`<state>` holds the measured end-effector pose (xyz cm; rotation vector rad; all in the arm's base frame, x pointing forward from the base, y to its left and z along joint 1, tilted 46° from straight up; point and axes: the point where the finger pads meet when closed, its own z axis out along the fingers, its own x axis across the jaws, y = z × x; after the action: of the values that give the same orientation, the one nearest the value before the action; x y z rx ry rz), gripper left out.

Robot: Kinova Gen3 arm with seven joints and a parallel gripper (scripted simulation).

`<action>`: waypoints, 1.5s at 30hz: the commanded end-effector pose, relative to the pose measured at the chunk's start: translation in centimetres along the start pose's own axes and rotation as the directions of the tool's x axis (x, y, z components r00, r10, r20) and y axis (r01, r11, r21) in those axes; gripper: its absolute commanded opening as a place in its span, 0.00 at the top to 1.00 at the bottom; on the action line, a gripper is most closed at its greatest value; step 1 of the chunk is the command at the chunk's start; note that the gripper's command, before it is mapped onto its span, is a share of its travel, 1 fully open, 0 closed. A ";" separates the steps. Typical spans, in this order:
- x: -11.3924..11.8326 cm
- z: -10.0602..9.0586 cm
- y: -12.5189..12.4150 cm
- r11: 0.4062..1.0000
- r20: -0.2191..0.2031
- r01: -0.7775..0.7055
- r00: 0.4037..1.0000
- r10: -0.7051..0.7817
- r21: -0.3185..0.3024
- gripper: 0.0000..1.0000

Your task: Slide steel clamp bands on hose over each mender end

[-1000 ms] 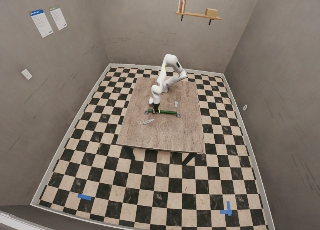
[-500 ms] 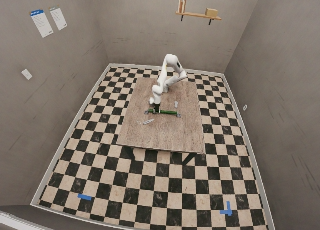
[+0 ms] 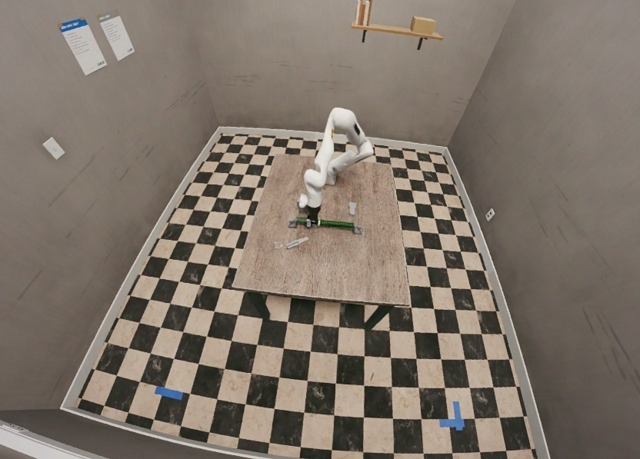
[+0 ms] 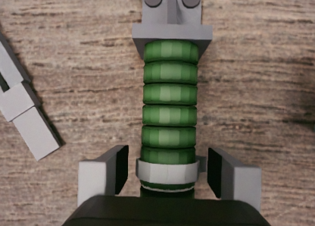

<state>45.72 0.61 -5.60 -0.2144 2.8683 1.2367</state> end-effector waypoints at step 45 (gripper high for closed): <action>0.0 -5.0 0.0 1.000 0.002 0.000 1.000 0.000 0.001 0.00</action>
<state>45.93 -2.93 -2.22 -0.2147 2.8684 1.2371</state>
